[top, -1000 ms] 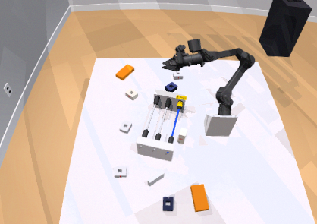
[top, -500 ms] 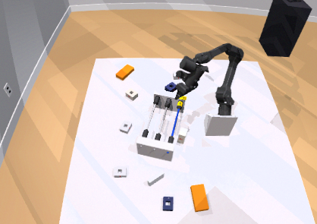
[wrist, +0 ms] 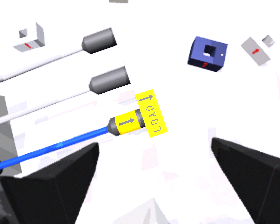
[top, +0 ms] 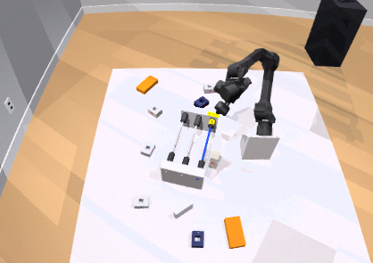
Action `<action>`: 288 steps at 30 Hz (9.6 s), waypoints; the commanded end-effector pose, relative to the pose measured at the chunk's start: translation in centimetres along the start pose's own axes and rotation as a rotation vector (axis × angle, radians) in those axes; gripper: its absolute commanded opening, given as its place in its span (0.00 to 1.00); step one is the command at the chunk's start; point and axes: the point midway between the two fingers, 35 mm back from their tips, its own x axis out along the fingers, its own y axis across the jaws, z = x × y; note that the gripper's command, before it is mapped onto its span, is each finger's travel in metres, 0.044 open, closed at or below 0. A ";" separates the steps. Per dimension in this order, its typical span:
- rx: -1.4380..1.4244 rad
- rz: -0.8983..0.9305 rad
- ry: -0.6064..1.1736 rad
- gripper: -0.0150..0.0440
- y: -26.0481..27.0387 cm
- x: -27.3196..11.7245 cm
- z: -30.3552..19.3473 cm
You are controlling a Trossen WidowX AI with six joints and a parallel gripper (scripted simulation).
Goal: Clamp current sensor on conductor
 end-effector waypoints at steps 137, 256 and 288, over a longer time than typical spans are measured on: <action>0.406 -0.078 0.388 0.25 17.5 -1.0 -4.6; 1.272 -0.252 0.332 0.25 18.3 6.3 -3.5; 1.272 -0.252 0.332 0.25 18.3 6.3 -3.5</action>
